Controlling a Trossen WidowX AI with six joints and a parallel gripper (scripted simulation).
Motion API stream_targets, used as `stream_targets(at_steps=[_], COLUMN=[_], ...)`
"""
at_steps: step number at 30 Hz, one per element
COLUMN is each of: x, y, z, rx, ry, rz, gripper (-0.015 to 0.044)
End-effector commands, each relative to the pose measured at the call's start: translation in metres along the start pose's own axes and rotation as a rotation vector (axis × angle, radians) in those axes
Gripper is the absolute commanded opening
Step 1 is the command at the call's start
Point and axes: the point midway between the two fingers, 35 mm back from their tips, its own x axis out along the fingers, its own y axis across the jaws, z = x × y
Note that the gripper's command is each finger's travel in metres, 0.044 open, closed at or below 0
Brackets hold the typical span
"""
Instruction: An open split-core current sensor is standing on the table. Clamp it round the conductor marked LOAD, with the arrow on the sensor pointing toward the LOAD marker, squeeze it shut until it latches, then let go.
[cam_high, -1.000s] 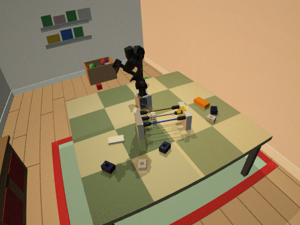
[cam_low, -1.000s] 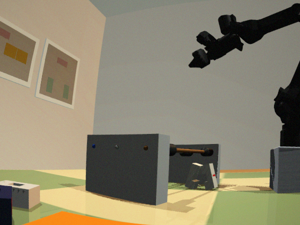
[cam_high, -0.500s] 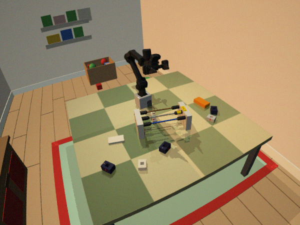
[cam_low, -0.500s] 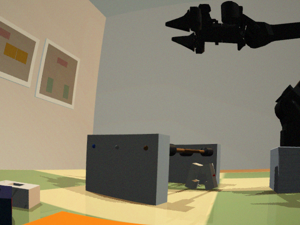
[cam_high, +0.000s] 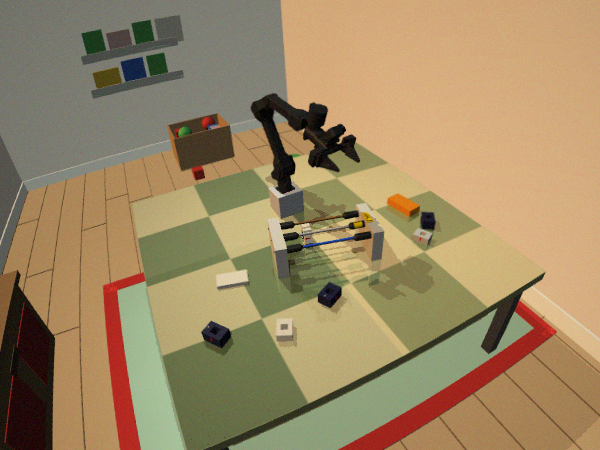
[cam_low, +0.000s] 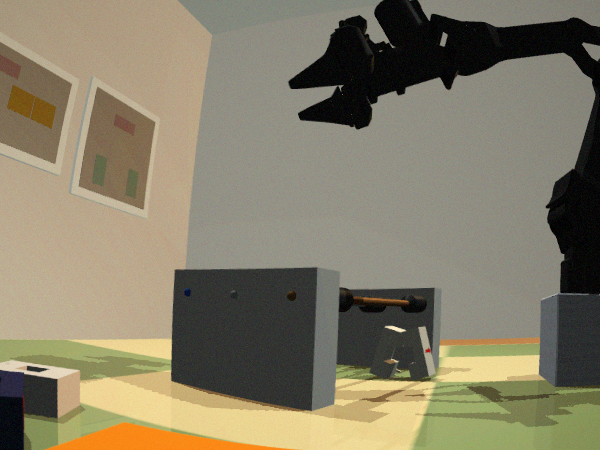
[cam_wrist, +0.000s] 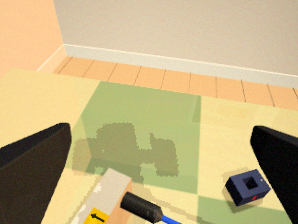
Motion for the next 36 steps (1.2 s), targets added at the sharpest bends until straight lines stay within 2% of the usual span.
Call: stream_targets(at_steps=[1,7,9,29,34,36], x=[0.031,0.055,0.057,0.057,0.034,0.018], y=[0.023,0.058,0.065,0.066,0.019,-0.005], z=[-0.038,-0.103,-0.116,-0.118,-0.145,-0.164], rx=[-0.029,-0.109,-0.130,-0.132,-0.018,0.049], ry=[0.269,0.689,0.778,0.789,0.826,0.847], rz=[0.051,0.110,0.119,0.120,0.004,-0.062], gripper=[0.0440,0.0440,0.0440,0.0440,0.0309,0.0288])
